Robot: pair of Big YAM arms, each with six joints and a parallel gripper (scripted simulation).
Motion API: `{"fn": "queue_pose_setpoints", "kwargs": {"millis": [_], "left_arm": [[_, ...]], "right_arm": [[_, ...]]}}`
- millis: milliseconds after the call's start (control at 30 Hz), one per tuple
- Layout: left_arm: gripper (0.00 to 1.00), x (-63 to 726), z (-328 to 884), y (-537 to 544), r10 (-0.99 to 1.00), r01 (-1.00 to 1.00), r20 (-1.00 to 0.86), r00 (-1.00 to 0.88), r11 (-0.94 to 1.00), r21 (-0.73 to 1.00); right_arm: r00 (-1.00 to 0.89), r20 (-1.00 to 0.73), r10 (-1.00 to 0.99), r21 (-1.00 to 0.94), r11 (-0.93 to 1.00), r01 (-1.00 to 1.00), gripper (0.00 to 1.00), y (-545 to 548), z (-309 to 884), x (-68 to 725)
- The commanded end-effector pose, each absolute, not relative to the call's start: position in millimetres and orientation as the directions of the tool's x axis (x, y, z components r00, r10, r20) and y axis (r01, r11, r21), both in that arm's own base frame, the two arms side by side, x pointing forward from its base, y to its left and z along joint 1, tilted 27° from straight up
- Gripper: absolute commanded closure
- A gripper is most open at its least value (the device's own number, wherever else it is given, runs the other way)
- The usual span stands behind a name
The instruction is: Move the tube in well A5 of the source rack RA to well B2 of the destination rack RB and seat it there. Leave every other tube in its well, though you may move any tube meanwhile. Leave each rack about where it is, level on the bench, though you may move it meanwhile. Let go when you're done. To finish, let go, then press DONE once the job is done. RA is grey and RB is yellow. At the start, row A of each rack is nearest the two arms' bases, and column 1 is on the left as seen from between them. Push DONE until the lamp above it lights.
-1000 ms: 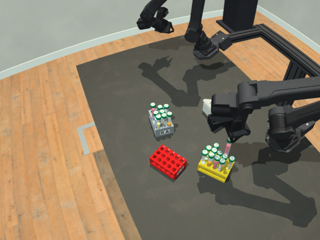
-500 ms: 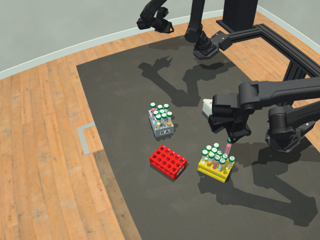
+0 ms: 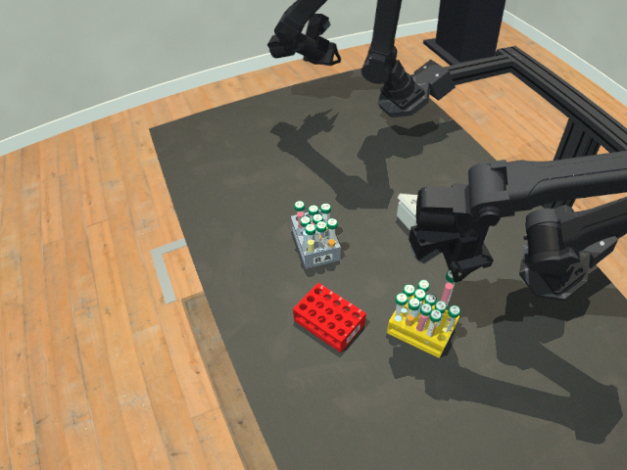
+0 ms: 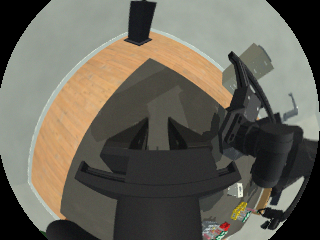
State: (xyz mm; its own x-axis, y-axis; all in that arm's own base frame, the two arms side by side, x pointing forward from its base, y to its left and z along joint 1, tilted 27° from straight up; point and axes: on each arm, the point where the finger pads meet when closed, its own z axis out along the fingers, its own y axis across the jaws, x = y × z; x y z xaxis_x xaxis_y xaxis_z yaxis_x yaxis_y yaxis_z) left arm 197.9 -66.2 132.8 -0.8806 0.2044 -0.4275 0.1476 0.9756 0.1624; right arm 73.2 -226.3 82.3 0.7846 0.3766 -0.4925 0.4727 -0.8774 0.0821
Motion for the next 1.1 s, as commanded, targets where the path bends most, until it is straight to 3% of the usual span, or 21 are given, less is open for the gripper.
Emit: {"fn": "queue_pose_setpoints", "kwargs": {"millis": [0,1067], "left_arm": [[1.00,199.8,131.9,-64.9,0.198,0.143,-0.438,-0.877,0.977,0.157],[1.00,203.4,120.2,-63.8,0.202,0.145,-0.427,-0.882,0.976,0.162]], "right_arm": [[0.790,-0.489,0.369,0.100,-0.876,0.471,0.70,-231.7,88.5,77.2],[0.790,-0.489,0.369,0.100,-0.876,0.471,0.70,-231.7,88.5,77.2]]}}
